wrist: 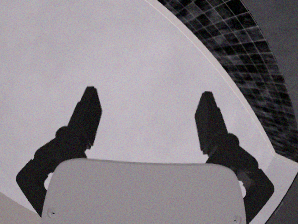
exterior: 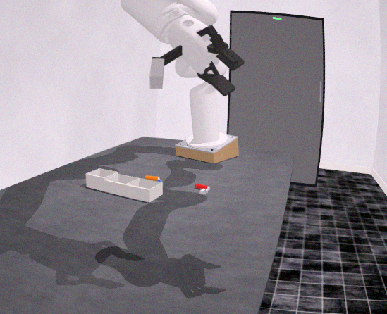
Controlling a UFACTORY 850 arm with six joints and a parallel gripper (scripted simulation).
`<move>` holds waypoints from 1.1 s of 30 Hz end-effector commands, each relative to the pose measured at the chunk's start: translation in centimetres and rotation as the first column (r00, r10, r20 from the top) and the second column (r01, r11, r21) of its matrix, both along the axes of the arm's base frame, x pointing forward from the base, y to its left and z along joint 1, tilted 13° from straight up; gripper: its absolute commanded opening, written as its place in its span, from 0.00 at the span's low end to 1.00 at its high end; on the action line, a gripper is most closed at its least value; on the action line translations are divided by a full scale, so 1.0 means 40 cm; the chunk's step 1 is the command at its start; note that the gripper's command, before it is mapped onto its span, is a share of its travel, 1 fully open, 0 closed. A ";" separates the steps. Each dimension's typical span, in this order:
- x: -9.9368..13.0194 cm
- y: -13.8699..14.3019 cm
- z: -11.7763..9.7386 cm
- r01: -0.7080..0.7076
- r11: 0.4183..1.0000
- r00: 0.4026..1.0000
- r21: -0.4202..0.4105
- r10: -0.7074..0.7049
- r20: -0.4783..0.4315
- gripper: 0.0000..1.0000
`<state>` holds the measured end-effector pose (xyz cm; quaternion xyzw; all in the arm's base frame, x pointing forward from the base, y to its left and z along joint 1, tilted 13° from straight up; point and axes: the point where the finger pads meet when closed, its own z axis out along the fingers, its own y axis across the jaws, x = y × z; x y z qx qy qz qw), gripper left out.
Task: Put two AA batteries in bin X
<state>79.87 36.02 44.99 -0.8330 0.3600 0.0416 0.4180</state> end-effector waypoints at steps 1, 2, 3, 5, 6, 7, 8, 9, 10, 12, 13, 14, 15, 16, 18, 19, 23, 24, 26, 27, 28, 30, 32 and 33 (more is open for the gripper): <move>0.000 0.000 0.005 0.000 1.000 1.000 0.001 0.000 0.003 1.00; 0.000 0.000 0.005 0.000 1.000 1.000 0.001 0.000 0.003 1.00; 0.000 0.000 0.005 0.000 1.000 1.000 0.001 0.000 0.003 1.00; 0.000 0.000 0.005 0.000 1.000 1.000 0.001 0.000 0.003 1.00; 0.000 0.000 0.005 0.000 1.000 1.000 0.001 0.000 0.003 1.00; 0.000 0.000 0.005 0.000 1.000 1.000 0.001 0.000 0.003 1.00; 0.000 0.000 0.005 0.000 1.000 1.000 0.001 0.000 0.003 1.00; 0.000 0.000 0.005 0.000 1.000 1.000 0.001 0.000 0.003 1.00; 0.000 0.000 0.005 0.000 1.000 1.000 0.001 0.000 0.003 1.00; 0.000 0.000 0.005 0.000 1.000 1.000 0.001 0.000 0.003 1.00; 0.000 0.000 0.005 0.000 1.000 1.000 0.001 0.000 0.003 1.00; 0.000 0.000 0.005 0.000 1.000 1.000 0.001 0.000 0.003 1.00; 0.000 0.000 0.005 0.000 1.000 1.000 0.001 0.000 0.003 1.00; 0.000 0.000 0.005 0.000 1.000 1.000 0.001 0.000 0.003 1.00; 0.005 -0.001 -0.015 0.000 1.000 1.000 0.001 0.000 0.003 0.07; 0.009 -0.002 -0.036 0.000 1.000 1.000 0.001 0.000 0.003 0.07; 0.027 -0.007 -0.117 0.000 1.000 1.000 0.001 0.000 0.003 0.07; 0.031 -0.008 -0.137 0.000 1.000 1.000 0.001 0.000 0.003 0.07; 0.040 -0.010 -0.178 0.000 1.000 1.000 0.001 0.000 0.003 0.07; 0.044 -0.012 -0.198 0.000 1.000 1.000 0.001 0.000 0.003 0.07; 0.049 -0.013 -0.219 0.000 1.000 1.000 0.001 0.000 0.003 0.07; 0.057 -0.015 -0.259 0.000 1.000 1.000 0.001 0.000 0.003 0.07; 0.066 -0.018 -0.300 0.000 1.000 1.000 0.001 0.000 0.003 0.07; 0.066 -0.018 -0.300 0.000 1.000 1.000 0.001 0.000 0.003 0.07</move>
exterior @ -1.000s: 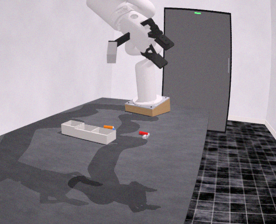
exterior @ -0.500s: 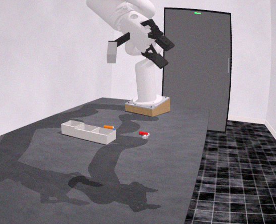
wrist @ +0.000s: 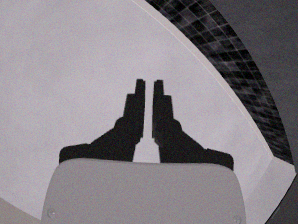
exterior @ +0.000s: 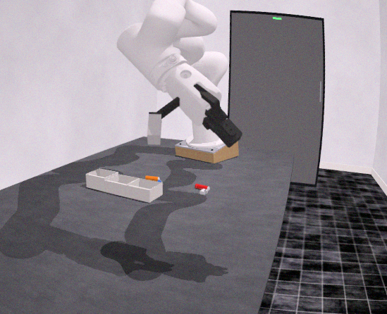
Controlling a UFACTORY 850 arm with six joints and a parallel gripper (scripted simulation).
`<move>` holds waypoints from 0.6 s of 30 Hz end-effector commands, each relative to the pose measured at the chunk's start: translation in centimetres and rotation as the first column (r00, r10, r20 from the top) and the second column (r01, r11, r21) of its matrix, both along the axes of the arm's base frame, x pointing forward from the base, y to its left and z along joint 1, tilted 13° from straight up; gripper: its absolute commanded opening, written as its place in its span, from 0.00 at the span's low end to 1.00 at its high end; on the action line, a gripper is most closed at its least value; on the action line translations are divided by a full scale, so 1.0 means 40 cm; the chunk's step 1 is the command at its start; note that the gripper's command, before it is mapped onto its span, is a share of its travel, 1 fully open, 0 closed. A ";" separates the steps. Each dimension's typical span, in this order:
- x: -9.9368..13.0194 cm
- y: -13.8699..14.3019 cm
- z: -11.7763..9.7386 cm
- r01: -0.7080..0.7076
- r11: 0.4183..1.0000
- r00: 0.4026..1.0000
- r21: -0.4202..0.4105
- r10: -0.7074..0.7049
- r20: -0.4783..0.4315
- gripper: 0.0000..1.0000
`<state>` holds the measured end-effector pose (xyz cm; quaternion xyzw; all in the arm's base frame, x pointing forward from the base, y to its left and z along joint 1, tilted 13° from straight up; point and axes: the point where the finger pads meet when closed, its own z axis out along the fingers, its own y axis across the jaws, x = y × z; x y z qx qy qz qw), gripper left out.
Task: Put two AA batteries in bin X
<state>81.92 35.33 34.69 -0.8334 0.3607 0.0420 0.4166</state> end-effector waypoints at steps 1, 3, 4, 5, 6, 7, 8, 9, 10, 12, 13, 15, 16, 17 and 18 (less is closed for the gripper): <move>0.015 0.000 -0.043 -0.001 1.000 1.000 0.003 0.001 0.005 0.07; 0.024 -0.003 -0.083 -0.001 1.000 1.000 0.003 0.001 0.005 0.07; 0.025 -0.003 -0.090 -0.001 1.000 1.000 0.003 0.001 0.005 0.07; 0.025 -0.003 -0.090 -0.001 1.000 1.000 0.003 0.001 0.005 0.07; 0.025 -0.003 -0.090 -0.001 1.000 1.000 0.003 0.001 0.005 0.07; 0.010 -0.017 -0.092 -0.029 0.999 0.999 -0.037 0.029 0.015 0.07; -0.001 -0.034 -0.091 -0.017 0.997 1.000 -0.076 0.018 0.015 0.07; -0.012 -0.052 -0.089 -0.016 0.997 1.000 -0.076 0.018 0.015 0.07; -0.012 -0.052 -0.089 -0.016 0.997 1.000 -0.076 0.018 0.015 0.07; -0.023 -0.068 -0.093 -0.028 0.992 0.999 -0.124 0.031 0.020 0.07; -0.035 -0.085 -0.097 -0.035 0.988 0.999 -0.153 0.039 0.022 0.07; -0.048 -0.102 -0.102 -0.035 0.988 0.999 -0.153 0.039 0.022 0.07; -0.048 -0.102 -0.102 -0.035 0.988 0.999 -0.153 0.039 0.022 0.07; -0.048 -0.102 -0.102 -0.035 0.988 0.999 -0.153 0.039 0.022 0.07; -0.048 -0.102 -0.102 -0.035 0.988 0.999 -0.153 0.039 0.022 0.07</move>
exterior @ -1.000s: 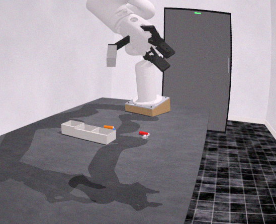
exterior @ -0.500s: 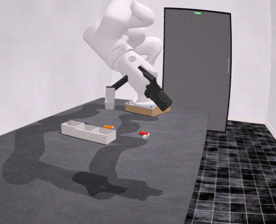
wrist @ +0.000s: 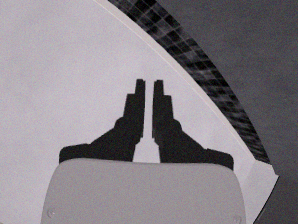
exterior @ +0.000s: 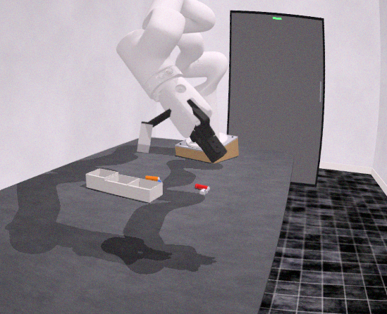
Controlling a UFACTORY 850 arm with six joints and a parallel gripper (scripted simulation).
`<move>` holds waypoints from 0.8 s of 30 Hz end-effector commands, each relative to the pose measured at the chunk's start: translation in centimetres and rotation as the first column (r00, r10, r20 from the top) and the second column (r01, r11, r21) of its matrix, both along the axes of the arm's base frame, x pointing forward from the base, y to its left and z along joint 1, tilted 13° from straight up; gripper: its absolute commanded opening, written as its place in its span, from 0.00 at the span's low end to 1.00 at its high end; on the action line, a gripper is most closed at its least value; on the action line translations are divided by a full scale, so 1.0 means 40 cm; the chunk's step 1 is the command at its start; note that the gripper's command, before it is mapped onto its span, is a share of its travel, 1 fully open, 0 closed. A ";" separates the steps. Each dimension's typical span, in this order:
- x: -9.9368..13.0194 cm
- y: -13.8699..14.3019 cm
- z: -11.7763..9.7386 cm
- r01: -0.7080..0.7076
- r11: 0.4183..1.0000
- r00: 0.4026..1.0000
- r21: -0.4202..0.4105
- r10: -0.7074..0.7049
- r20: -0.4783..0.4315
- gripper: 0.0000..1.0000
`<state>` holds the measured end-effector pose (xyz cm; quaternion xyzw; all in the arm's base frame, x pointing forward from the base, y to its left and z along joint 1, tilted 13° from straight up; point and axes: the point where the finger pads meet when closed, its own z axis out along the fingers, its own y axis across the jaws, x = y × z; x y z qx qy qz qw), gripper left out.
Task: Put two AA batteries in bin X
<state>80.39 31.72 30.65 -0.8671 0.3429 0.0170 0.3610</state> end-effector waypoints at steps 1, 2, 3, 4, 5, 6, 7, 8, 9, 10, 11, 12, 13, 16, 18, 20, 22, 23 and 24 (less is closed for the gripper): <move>-0.022 -0.028 -0.004 -0.014 0.998 1.000 -0.063 0.014 0.013 0.07; -0.035 -0.044 -0.008 -0.022 0.996 1.000 -0.091 0.023 0.016 0.07; -0.048 -0.060 -0.011 -0.022 0.996 1.000 -0.091 0.023 0.016 0.07; -0.050 -0.063 -0.012 -0.022 0.996 1.000 -0.091 0.023 0.016 0.07; -0.050 -0.063 -0.012 -0.022 0.996 1.000 -0.091 0.023 0.016 0.07; -0.063 -0.079 -0.015 -0.038 0.990 0.999 -0.137 0.041 0.021 0.07; -0.076 -0.095 -0.018 -0.047 0.985 0.998 -0.164 0.052 0.024 0.07; -0.089 -0.111 -0.021 -0.047 0.985 0.998 -0.164 0.052 0.024 0.07; -0.094 -0.116 -0.022 -0.047 0.985 0.998 -0.164 0.051 0.024 0.07; -0.094 -0.116 -0.022 -0.047 0.985 0.998 -0.164 0.051 0.024 0.07; -0.094 -0.116 -0.022 -0.047 0.985 0.998 -0.164 0.051 0.024 0.07; -0.107 -0.131 -0.025 -0.064 0.976 0.997 -0.209 0.072 0.028 0.07; -0.121 -0.147 -0.028 -0.074 0.969 0.996 -0.235 0.083 0.030 0.07; -0.141 -0.169 -0.031 -0.074 0.969 0.996 -0.235 0.083 0.030 0.07; -0.155 -0.184 -0.034 -0.093 0.956 0.994 -0.279 0.106 0.033 0.07; -0.183 -0.214 -0.038 -0.103 0.947 0.992 -0.303 0.119 0.034 0.07; -0.190 -0.222 -0.039 -0.103 0.947 0.992 -0.303 0.119 0.034 0.07; -0.190 -0.222 -0.039 -0.103 0.947 0.992 -0.303 0.119 0.034 0.07; -0.205 -0.237 -0.041 -0.123 0.931 0.989 -0.345 0.144 0.035 0.07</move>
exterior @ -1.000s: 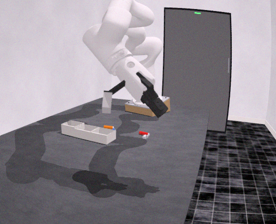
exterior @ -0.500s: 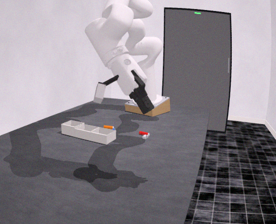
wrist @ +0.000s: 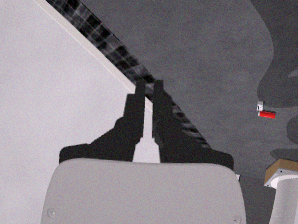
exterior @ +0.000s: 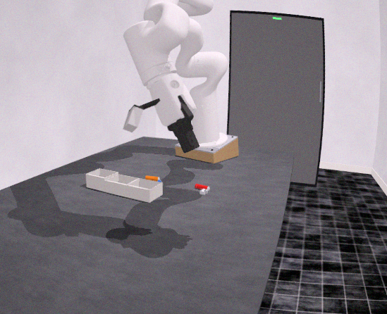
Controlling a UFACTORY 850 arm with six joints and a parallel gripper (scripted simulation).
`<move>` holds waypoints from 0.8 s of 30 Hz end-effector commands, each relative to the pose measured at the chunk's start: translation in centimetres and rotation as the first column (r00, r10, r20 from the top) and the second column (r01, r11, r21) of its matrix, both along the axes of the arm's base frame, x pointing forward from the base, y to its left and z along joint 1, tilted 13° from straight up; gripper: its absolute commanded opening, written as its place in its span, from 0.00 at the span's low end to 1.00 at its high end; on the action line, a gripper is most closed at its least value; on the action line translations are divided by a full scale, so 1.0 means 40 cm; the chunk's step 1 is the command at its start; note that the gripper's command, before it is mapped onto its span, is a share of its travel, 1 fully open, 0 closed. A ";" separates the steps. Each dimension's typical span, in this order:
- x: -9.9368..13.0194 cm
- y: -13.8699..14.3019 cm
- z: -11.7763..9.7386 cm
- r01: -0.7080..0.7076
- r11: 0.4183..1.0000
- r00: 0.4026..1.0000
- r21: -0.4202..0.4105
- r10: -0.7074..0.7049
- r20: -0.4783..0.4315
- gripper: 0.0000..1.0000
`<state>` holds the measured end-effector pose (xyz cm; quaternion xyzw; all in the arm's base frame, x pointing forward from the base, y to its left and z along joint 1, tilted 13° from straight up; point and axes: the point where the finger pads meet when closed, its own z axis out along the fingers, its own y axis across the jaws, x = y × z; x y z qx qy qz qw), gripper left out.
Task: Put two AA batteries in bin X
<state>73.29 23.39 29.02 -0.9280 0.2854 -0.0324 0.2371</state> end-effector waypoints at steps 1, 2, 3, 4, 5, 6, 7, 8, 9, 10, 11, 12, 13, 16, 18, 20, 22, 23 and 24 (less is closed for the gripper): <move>-0.042 -0.043 -0.003 -0.039 0.996 0.999 -0.081 0.041 0.017 0.07; -0.057 -0.058 -0.005 -0.039 0.996 0.999 -0.081 0.041 0.017 0.07; -0.065 -0.066 -0.006 -0.039 0.996 0.999 -0.081 0.041 0.017 0.07; -0.065 -0.066 -0.006 -0.039 0.996 0.999 -0.081 0.041 0.017 0.07; -0.065 -0.066 -0.006 -0.039 0.996 0.999 -0.081 0.041 0.017 0.07; -0.081 -0.081 -0.008 -0.064 0.990 0.997 -0.124 0.067 0.021 0.07; -0.096 -0.095 -0.010 -0.078 0.986 0.996 -0.147 0.082 0.023 0.07; -0.111 -0.109 -0.012 -0.078 0.986 0.996 -0.147 0.082 0.023 0.07; -0.111 -0.109 -0.012 -0.078 0.986 0.996 -0.147 0.082 0.023 0.07; -0.111 -0.109 -0.012 -0.078 0.986 0.996 -0.147 0.082 0.023 0.07; -0.120 -0.118 -0.013 -0.078 0.986 0.996 -0.147 0.082 0.023 0.07; -0.136 -0.132 -0.015 -0.104 0.977 0.993 -0.188 0.111 0.026 0.07; -0.151 -0.146 -0.017 -0.118 0.971 0.992 -0.210 0.127 0.027 0.07; -0.177 -0.169 -0.020 -0.118 0.971 0.992 -0.210 0.127 0.027 0.07; -0.193 -0.182 -0.022 -0.146 0.957 0.987 -0.249 0.157 0.027 0.07; -0.225 -0.209 -0.026 -0.160 0.949 0.984 -0.270 0.174 0.027 0.07; -0.236 -0.218 -0.027 -0.160 0.949 0.984 -0.270 0.174 0.027 0.07; -0.236 -0.218 -0.027 -0.160 0.949 0.984 -0.270 0.174 0.027 0.07; -0.252 -0.231 -0.029 -0.189 0.933 0.978 -0.306 0.207 0.025 0.07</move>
